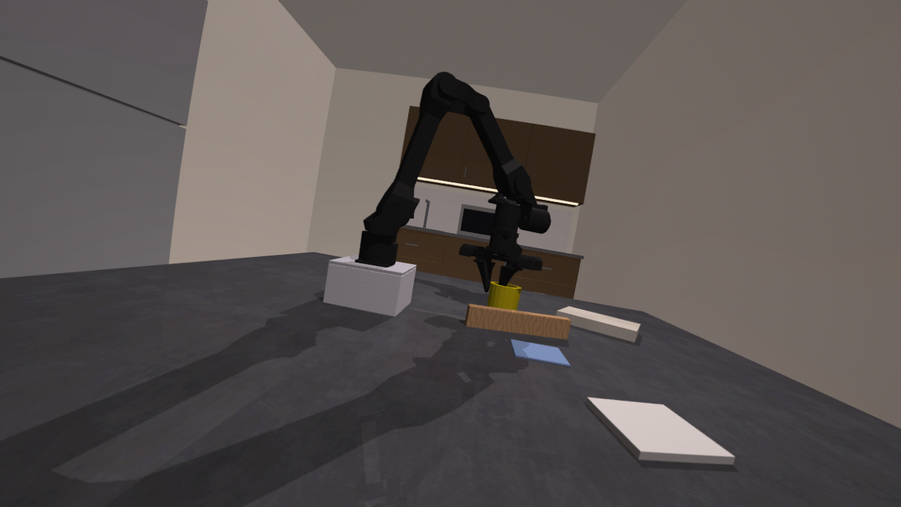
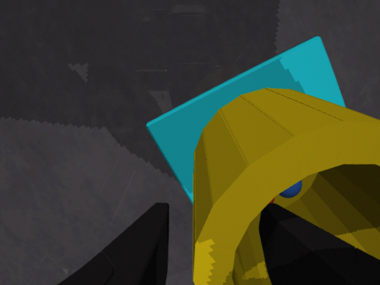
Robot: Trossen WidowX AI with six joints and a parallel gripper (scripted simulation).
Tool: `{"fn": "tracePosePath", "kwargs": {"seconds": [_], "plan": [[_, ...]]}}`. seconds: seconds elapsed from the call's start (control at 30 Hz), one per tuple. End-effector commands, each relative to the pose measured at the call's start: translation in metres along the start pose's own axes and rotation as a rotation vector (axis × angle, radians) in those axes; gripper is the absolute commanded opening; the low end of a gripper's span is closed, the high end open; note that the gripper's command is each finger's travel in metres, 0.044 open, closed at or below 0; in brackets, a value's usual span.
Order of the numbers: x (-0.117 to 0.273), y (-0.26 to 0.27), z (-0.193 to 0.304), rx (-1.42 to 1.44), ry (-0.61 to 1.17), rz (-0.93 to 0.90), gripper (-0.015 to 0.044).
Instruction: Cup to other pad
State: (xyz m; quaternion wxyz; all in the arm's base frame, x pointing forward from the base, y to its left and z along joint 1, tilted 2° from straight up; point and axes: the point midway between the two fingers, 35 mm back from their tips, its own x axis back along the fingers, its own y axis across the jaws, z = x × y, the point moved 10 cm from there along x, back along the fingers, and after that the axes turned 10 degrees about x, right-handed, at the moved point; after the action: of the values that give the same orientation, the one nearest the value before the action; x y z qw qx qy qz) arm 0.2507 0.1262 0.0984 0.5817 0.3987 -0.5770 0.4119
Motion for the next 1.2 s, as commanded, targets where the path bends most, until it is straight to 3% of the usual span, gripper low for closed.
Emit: {"fn": "tracePosePath", "kwargs": {"seconds": [0.0, 0.9, 1.17], "plan": [[0.008, -0.001, -0.001, -0.001, -0.008, 0.007, 0.0146], [0.047, 0.003, 0.005, -0.006, -0.008, 0.004, 0.0146], [0.042, 0.003, 0.004, 0.000, 0.002, -0.001, 0.0356]]}}
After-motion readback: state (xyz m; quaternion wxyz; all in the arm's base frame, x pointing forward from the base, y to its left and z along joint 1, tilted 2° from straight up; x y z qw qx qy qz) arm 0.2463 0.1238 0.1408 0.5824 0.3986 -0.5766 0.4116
